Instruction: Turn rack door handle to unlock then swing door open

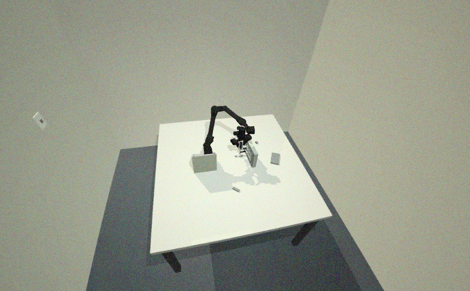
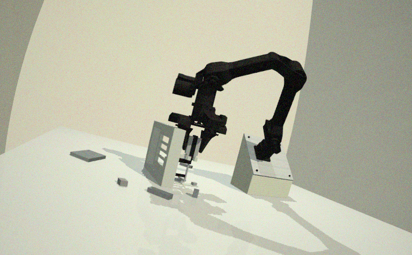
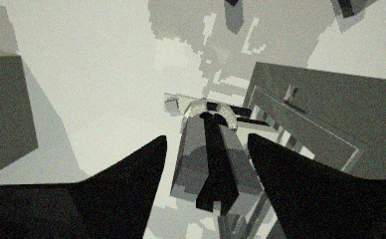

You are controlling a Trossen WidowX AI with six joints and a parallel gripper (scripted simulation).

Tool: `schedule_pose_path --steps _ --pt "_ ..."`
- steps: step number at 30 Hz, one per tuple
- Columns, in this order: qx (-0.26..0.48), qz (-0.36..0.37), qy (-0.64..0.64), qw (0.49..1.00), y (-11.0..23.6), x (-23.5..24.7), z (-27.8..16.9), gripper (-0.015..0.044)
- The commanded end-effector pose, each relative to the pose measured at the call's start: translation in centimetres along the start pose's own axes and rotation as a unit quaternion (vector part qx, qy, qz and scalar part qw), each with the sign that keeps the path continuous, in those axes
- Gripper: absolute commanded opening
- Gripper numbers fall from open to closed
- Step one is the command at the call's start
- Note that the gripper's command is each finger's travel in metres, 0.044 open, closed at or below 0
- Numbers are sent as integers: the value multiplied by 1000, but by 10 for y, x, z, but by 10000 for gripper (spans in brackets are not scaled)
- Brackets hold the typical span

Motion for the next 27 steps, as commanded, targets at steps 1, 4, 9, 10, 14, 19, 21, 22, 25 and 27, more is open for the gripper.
schedule_pose_path --steps 1,4,9,10,14,19,21,22,25,27 --pt "1 -2 -89 996 0 -1 0 300" --pt "0 -2 -163 987 0 -1 0 300" --pt "0 -2 -283 959 0 -1 0 300" --pt "0 -2 -307 952 0 -1 0 300" --pt "0 -2 -400 917 0 -1 0 300" --pt "0 -2 -510 860 0 -1 0 300" --pt "-1 -2 -552 834 0 -1 0 300" --pt "-1 -2 -572 820 0 -1 0 300" --pt "-1 -2 -632 775 0 -1 0 300" --pt "-1 -2 -669 743 0 -1 0 300"
Point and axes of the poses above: the point midway between the two fingers, 35 mm back from their tips, its own y axis back along the fingers, its own x axis across the jaws, z = x × y, the point moved 2 cm from there along y, back along the fingers, and after that the axes turned 11 degrees about y, right-handed, at the moved point
